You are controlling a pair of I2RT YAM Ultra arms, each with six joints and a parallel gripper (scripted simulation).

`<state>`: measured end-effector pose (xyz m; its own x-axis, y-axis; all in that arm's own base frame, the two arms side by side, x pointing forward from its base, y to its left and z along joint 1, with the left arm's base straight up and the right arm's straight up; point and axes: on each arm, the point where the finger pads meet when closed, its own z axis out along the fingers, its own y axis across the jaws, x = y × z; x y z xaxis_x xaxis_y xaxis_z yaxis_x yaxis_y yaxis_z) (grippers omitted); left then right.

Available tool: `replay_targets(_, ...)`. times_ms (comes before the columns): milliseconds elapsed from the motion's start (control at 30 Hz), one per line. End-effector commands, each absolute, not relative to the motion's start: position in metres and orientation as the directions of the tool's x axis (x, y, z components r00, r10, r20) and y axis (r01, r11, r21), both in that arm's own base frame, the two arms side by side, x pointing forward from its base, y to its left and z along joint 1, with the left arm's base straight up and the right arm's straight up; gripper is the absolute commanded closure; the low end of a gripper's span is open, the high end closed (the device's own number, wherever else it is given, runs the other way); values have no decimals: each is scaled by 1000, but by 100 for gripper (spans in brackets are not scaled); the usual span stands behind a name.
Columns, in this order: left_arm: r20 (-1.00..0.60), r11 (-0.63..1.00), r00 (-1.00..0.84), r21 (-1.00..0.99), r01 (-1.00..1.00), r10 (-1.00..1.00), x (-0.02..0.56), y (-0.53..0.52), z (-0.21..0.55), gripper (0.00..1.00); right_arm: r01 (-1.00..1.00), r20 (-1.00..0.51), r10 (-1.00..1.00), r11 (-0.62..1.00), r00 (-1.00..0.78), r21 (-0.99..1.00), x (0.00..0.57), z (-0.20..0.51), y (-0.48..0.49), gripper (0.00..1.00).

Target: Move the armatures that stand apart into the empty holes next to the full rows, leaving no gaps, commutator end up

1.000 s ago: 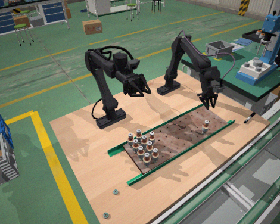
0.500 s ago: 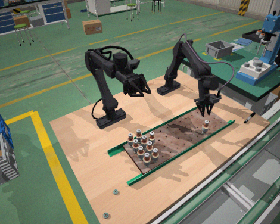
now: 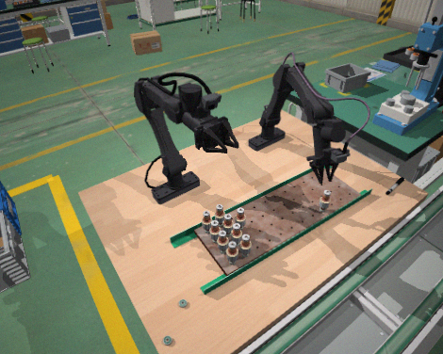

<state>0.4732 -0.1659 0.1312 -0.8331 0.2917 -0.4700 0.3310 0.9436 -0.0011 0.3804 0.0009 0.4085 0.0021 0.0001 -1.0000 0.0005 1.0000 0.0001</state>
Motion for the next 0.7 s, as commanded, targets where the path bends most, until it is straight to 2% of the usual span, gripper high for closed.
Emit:
replay_targets(0, -546, 952, -796, 7, 307, 261, 486, -159, 163, 62, -24, -1000, -6, 1000, -4, -6, 379, 410, 8, 63)
replay_targets(233, -541, 950, -798, 7, 311, 265, 485, -161, 161, 62, -24, -1000, -6, 1000, -4, -6, 379, 410, 8, 63)
replay_targets(467, -493, 945, -821, 6, 328, 289, 484, -173, 118, 62, -24, -1000, -6, 1000, -4, -6, 379, 410, 8, 63)
replay_targets(667, -520, 942, -804, 2, 337, 288, 493, -176, 127, 62, -24, -1000, -6, 1000, -4, -6, 379, 410, 8, 63)
